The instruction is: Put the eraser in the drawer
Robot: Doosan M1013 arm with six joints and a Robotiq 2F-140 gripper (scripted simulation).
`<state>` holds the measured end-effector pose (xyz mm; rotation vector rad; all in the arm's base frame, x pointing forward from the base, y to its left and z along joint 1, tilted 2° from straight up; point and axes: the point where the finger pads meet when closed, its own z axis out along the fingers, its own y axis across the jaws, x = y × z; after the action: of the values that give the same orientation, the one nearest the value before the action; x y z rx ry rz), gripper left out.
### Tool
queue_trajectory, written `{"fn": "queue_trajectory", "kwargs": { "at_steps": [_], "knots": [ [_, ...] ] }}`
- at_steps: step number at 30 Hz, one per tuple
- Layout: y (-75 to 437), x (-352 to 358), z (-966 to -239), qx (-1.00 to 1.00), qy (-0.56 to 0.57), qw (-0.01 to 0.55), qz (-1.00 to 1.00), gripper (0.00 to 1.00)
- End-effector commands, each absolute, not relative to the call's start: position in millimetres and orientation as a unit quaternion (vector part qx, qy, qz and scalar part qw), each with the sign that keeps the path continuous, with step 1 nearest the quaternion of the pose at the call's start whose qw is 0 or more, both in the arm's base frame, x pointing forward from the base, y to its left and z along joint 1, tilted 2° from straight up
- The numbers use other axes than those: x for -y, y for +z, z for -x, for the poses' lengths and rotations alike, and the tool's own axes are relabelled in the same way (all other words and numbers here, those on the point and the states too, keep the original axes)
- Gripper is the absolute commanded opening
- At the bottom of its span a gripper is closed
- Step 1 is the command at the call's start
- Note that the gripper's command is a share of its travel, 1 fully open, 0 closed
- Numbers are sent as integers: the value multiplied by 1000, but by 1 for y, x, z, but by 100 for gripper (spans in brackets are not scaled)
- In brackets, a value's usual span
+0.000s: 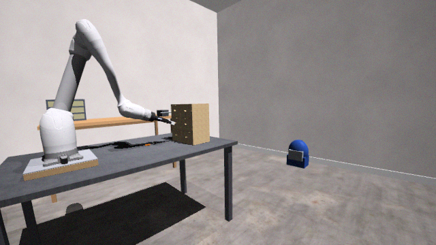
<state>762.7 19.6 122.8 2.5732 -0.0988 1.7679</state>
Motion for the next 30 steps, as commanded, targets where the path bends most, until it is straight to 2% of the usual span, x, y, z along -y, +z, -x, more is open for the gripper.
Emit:
{"fn": "queue_trajectory", "kwargs": {
  "at_steps": [1,30],
  "knots": [
    [123,-20,-763,32,566,9,-824,0],
    [123,-20,-756,32,566,9,-824,0]
  ]
}}
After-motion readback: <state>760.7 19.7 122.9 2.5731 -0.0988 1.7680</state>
